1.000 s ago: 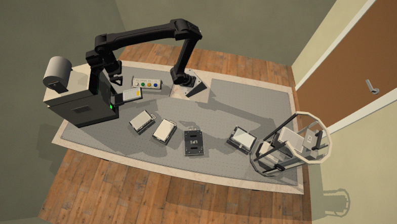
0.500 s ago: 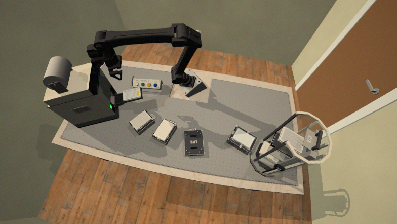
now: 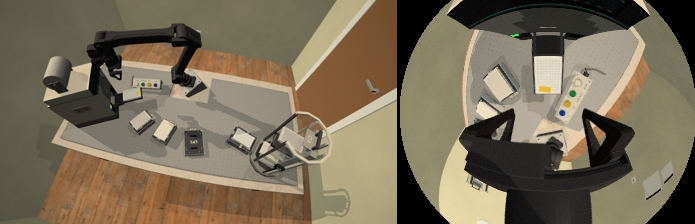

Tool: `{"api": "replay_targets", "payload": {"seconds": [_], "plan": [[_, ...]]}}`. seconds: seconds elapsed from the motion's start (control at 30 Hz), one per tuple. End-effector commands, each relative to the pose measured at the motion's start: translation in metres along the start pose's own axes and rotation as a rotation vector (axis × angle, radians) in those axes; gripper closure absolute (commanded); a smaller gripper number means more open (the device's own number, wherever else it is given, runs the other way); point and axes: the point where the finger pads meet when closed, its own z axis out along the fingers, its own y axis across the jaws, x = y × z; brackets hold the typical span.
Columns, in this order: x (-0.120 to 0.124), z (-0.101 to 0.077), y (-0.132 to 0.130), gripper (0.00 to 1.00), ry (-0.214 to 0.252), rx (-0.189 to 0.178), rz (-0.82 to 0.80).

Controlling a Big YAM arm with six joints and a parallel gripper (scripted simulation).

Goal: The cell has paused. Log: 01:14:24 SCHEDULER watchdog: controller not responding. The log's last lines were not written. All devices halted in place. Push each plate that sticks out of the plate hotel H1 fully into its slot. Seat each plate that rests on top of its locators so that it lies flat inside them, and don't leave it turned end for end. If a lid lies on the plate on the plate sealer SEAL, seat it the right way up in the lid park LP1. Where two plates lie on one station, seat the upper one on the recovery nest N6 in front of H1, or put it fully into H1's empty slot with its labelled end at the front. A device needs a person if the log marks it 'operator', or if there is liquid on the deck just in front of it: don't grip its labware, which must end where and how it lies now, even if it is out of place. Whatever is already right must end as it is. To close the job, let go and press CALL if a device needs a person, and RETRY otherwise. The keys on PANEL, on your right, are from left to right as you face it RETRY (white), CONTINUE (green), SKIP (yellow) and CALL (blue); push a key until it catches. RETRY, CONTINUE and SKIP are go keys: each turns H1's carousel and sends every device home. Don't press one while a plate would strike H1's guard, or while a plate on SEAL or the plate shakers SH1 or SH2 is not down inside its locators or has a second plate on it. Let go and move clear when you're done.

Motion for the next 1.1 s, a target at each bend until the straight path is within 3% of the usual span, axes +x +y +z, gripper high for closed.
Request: {"api": "replay_targets", "payload": {"seconds": [0.0, 0.97, 1.0, 1.07], "plan": [[0.0039, 0.0058, 0.002, 0.0, 0.03, -0.012, 0.007], [0.0039, 0.0058, 0.002, 0.0, 0.03, -0.012, 0.007], [-0.0011, 0.0097, 0.0024, 0.0, 0.004, -0.007, 0.002], [-0.0005, 0.0137, 0.0024, 0.0, 0.001, -0.005, 0.001]]}}
